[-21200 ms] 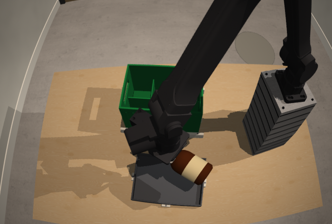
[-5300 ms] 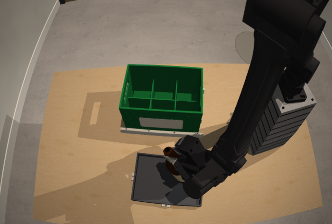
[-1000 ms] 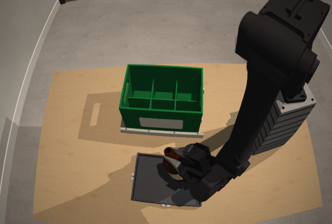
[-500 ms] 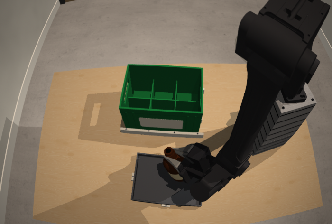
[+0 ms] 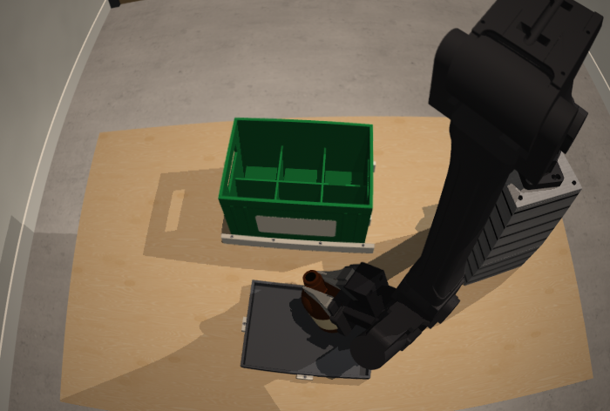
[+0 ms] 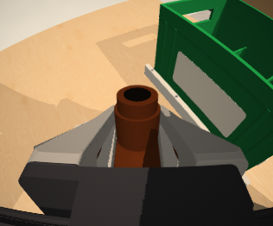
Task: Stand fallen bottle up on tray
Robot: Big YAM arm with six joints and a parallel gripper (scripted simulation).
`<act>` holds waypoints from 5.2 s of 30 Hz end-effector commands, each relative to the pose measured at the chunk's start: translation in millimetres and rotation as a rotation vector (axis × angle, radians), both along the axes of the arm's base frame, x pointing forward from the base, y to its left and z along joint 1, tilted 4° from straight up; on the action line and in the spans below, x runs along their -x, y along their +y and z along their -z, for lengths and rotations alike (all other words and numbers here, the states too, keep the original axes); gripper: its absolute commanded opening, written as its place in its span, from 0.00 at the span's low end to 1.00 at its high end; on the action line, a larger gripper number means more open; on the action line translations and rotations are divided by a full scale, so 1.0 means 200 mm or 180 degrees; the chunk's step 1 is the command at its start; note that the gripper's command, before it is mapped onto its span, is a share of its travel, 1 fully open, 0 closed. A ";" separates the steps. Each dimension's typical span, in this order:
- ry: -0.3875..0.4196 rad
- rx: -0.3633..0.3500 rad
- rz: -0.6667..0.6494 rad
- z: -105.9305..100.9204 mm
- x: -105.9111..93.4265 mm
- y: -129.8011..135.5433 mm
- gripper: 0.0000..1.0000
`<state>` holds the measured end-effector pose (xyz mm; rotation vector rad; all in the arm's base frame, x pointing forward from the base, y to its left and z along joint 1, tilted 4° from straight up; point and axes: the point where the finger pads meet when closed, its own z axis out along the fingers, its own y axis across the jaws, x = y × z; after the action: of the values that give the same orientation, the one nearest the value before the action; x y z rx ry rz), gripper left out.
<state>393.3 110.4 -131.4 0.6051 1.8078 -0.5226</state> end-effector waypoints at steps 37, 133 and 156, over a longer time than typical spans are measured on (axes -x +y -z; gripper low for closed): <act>-0.0046 0.0018 0.0023 0.19 -0.02 -0.02 0.00; -0.0020 0.0031 0.0006 0.27 -0.01 -0.02 1.00; -0.0020 0.0031 0.0006 0.27 -0.01 -0.02 1.00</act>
<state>396.0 108.5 -181.5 0.6092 1.7962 -0.5164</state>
